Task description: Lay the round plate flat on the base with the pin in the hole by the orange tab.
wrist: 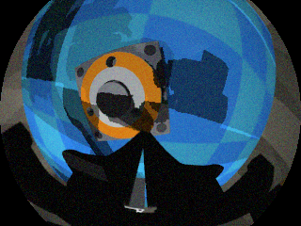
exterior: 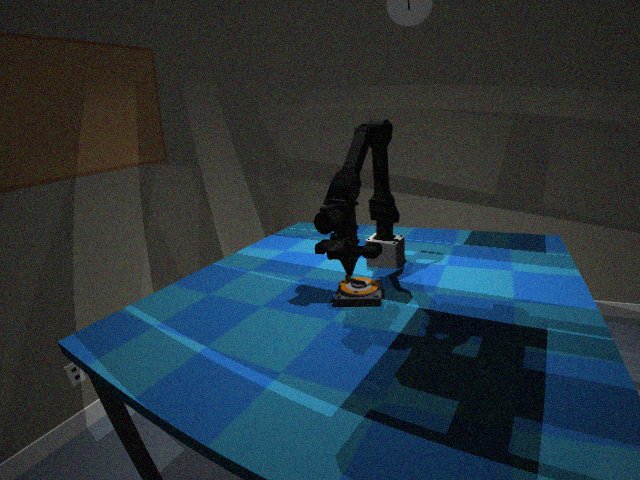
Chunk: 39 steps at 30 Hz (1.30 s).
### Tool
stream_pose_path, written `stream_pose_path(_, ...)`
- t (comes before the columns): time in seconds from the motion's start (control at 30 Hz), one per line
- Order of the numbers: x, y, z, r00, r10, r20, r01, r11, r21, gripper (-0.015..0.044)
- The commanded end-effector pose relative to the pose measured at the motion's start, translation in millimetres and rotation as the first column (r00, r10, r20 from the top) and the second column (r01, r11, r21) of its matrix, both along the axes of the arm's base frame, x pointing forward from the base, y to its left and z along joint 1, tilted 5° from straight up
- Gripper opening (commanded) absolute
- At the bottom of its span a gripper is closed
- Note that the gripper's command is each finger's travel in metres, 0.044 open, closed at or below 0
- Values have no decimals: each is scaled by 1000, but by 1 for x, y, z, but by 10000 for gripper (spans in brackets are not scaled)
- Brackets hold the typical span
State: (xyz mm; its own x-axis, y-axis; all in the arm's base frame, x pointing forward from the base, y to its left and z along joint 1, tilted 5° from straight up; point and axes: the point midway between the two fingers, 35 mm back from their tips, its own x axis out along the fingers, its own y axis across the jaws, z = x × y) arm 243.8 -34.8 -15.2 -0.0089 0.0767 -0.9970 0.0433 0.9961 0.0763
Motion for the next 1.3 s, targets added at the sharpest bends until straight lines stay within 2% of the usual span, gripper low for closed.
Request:
stream_pose_path(0.0,5,-4,2,1000,3,5,-3,1000,-4,0)
stream_pose_path(1.27,35,-13,5,1000,3,7,-3,1000,-5,0)
